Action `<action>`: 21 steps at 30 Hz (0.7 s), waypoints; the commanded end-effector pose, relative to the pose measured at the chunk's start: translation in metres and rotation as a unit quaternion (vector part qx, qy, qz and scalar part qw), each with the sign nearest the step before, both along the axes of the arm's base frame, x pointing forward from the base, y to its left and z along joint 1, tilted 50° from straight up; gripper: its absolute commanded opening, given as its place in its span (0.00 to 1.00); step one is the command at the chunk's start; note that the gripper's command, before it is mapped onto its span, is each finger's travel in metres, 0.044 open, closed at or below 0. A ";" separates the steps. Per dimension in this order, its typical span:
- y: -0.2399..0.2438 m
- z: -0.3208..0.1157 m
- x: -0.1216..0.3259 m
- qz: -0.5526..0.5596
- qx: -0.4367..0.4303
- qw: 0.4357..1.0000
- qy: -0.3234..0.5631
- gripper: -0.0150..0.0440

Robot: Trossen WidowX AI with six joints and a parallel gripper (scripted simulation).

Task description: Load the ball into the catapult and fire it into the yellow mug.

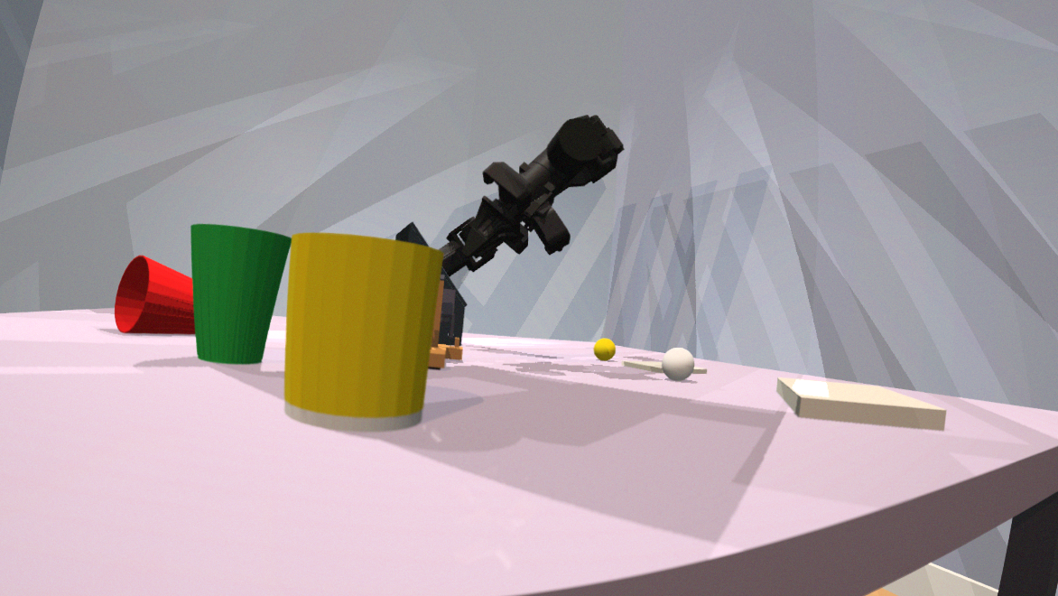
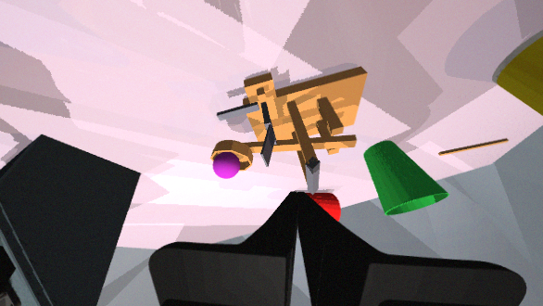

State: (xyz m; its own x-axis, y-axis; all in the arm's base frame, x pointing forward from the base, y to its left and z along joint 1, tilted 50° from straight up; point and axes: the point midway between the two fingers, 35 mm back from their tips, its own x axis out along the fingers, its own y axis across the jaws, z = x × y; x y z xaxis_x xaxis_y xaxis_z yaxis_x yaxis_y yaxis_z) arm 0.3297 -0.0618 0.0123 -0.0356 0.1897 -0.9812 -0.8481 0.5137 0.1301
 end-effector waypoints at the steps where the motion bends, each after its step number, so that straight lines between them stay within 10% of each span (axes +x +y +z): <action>1: 0.010 -0.001 -0.025 0.069 -0.014 0.997 0.017 0.25; 21: 0.028 -0.009 -0.048 0.142 -0.027 0.989 0.032 0.25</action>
